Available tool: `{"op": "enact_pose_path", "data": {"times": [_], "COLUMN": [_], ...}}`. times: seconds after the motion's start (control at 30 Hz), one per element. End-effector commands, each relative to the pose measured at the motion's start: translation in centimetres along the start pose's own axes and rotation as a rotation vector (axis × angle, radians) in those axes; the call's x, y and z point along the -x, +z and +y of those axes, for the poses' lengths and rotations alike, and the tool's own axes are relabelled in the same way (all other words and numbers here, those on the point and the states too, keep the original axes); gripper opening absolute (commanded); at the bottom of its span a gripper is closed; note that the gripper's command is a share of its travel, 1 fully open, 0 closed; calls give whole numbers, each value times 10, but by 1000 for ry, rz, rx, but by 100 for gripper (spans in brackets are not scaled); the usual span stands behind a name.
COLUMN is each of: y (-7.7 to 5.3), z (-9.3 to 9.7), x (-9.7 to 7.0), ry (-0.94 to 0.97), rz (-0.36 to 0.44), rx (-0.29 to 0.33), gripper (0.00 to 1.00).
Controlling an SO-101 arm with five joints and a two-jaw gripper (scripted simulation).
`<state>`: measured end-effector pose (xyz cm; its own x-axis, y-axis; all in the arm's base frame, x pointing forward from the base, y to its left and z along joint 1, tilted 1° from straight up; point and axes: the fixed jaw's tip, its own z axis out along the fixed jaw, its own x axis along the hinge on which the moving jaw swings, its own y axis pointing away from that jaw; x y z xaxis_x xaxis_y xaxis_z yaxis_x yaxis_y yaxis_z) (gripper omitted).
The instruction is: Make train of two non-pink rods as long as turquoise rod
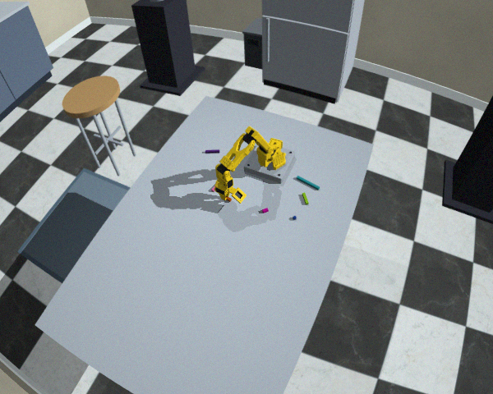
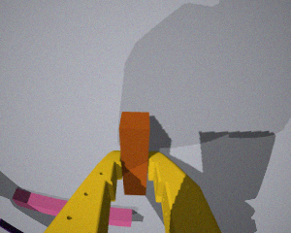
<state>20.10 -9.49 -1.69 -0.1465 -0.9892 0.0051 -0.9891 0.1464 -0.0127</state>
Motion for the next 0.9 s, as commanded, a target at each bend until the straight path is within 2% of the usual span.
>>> {"op": "enact_pose_path", "data": {"times": [0.0, 0.87], "y": [4, 4], "z": [3, 3], "x": [2, 2], "ry": [2, 2], "rz": [-6, -6], "rx": [16, 16], "gripper": [0, 7]}}
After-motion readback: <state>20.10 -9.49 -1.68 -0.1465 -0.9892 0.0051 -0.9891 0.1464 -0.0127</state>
